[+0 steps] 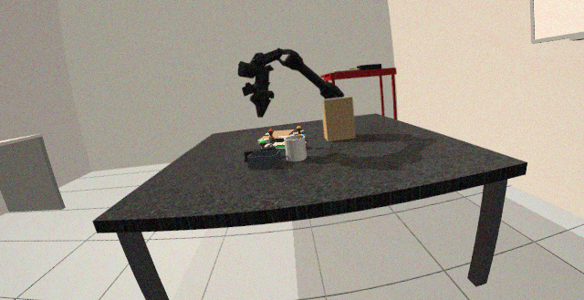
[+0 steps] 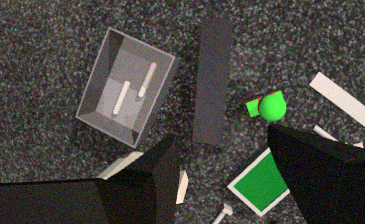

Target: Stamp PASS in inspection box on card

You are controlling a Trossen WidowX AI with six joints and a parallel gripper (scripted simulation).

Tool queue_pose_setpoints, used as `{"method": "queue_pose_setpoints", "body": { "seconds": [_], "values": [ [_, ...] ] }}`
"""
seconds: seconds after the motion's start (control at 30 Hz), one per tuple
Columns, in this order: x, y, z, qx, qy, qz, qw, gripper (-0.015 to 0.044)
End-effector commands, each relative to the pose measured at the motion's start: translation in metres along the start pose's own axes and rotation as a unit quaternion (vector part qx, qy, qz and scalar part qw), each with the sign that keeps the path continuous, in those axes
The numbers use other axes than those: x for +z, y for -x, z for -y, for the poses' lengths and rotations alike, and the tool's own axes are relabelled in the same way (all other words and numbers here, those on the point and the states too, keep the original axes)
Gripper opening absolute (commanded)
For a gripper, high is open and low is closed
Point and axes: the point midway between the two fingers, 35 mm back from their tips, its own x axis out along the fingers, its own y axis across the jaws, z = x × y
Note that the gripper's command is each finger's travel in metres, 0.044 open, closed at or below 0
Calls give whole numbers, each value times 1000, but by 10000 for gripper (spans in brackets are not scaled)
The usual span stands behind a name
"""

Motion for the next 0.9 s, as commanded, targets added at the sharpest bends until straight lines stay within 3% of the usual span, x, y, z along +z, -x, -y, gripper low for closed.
{"method": "queue_pose_setpoints", "body": {
  "seconds": [0.0,0.1,0.87],
  "values": [
    [-8,-52,38,-47,-116,-69,990,217],
    [-14,-71,52,-66,-158,-93,981,217],
    [-17,-95,59,-65,-158,-93,981,217]
  ]
}}
